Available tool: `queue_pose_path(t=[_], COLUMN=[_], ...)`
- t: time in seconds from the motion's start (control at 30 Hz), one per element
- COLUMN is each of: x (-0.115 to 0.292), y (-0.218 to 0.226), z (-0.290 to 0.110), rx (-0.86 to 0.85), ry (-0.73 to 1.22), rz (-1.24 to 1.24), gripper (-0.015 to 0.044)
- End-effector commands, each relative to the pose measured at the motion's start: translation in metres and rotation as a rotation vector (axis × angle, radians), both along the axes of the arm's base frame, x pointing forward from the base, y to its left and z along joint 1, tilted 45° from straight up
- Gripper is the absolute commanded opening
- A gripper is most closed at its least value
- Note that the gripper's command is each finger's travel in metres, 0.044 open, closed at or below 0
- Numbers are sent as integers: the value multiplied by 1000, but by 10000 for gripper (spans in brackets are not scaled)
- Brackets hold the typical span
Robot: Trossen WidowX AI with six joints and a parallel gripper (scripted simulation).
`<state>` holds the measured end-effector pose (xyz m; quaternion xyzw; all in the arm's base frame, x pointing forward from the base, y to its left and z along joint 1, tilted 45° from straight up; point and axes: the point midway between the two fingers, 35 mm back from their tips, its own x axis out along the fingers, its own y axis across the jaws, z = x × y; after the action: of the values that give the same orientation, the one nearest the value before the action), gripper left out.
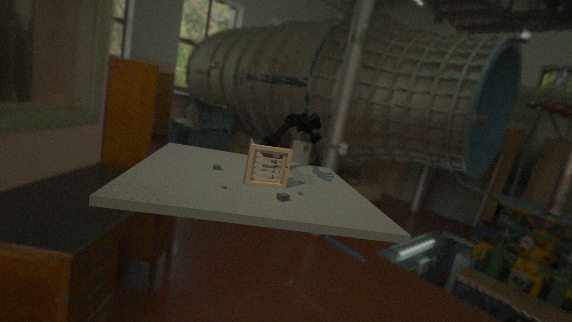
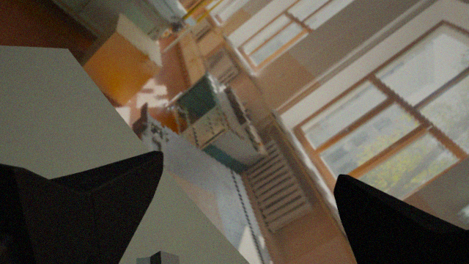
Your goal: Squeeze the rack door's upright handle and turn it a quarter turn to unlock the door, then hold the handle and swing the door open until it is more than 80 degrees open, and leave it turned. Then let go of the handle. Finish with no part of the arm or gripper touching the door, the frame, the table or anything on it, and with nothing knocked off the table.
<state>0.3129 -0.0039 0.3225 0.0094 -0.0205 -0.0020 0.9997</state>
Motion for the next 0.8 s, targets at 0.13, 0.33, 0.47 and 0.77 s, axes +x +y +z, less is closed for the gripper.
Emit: queue_pose_path(t=[0.13, 0.33, 0.47, 0.77], x=[12, 27, 33, 37], y=[-4, -13, -18, -30], z=[-17, -47, -67, -109], rx=[-43, -97, -119, -126], ry=[110, 295, 417, 676], rz=[10, 40, 69, 155], gripper=[287, 287, 287, 287])
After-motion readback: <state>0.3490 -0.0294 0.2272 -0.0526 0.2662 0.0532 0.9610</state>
